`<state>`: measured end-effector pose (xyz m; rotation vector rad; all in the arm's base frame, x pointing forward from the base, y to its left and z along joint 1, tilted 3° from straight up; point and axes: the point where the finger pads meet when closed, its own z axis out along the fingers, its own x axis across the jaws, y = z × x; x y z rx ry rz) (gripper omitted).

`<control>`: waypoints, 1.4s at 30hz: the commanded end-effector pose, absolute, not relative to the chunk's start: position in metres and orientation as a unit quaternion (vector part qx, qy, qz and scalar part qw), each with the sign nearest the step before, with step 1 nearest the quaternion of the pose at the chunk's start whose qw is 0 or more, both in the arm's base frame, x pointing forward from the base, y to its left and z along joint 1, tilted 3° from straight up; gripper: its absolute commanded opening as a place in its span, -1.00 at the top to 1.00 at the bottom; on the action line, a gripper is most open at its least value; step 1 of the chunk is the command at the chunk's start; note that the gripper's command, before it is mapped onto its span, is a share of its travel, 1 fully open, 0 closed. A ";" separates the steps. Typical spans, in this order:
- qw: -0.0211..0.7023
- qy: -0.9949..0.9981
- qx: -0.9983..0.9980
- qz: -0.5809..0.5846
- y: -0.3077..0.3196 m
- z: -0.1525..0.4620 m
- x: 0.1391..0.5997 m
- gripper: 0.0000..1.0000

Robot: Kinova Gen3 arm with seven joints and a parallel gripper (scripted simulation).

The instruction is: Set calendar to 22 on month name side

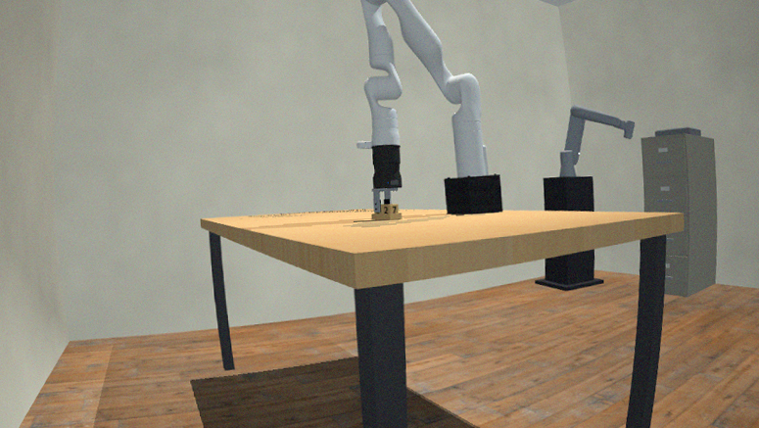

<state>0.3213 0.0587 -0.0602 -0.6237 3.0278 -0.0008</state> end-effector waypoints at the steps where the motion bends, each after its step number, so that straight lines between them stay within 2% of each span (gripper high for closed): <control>1: 0.025 0.980 -0.198 0.000 0.058 -0.061 0.320 -0.20; 37: 0.025 0.980 -0.198 0.000 0.058 -0.061 0.320 -0.20; 38: 0.025 0.980 -0.198 0.000 0.058 -0.061 0.320 -0.32; 42: 0.025 0.980 -0.198 0.000 0.058 -0.061 0.320 -0.32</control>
